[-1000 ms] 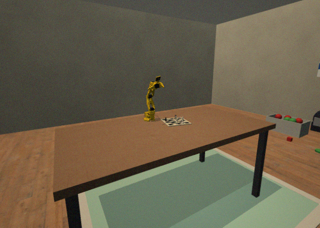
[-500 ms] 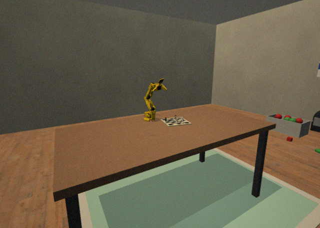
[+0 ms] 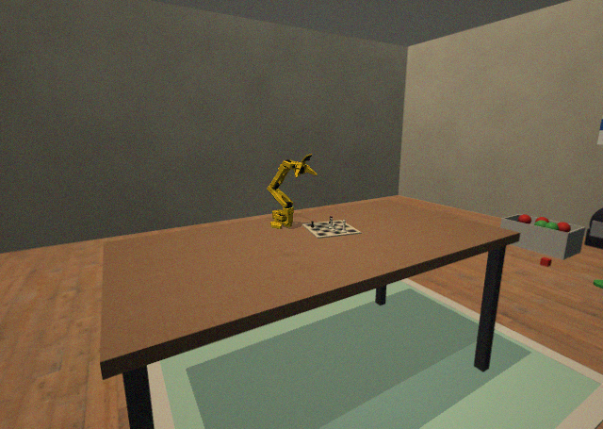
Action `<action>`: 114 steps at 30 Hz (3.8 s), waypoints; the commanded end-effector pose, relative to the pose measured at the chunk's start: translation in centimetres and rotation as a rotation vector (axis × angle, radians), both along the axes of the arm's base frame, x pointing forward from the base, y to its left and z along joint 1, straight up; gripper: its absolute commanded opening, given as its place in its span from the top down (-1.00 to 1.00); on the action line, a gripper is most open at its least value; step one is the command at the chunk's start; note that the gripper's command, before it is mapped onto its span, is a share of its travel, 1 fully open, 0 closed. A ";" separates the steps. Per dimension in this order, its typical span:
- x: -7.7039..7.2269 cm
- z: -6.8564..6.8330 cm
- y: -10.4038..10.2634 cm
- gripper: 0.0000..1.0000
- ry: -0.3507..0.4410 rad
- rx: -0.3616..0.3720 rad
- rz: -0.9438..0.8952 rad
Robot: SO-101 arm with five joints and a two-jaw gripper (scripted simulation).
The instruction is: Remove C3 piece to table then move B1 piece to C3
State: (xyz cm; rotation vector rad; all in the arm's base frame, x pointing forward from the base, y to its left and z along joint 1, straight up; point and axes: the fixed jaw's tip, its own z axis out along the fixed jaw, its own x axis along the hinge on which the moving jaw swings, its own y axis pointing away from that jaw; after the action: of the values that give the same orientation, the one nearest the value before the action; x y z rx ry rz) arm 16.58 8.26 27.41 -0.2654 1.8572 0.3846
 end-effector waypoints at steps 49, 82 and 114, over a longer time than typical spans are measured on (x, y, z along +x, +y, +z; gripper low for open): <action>-10.8 -13.1 5.6 0.20 0.066 -0.279 0.765; -10.8 -13.0 5.6 0.21 0.071 -0.283 0.764; -5.9 -9.3 11.6 0.67 0.394 -0.538 0.694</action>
State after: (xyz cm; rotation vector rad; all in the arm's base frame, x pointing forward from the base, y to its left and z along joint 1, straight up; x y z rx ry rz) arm 9.39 18.43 18.21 -1.2474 2.0799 0.4919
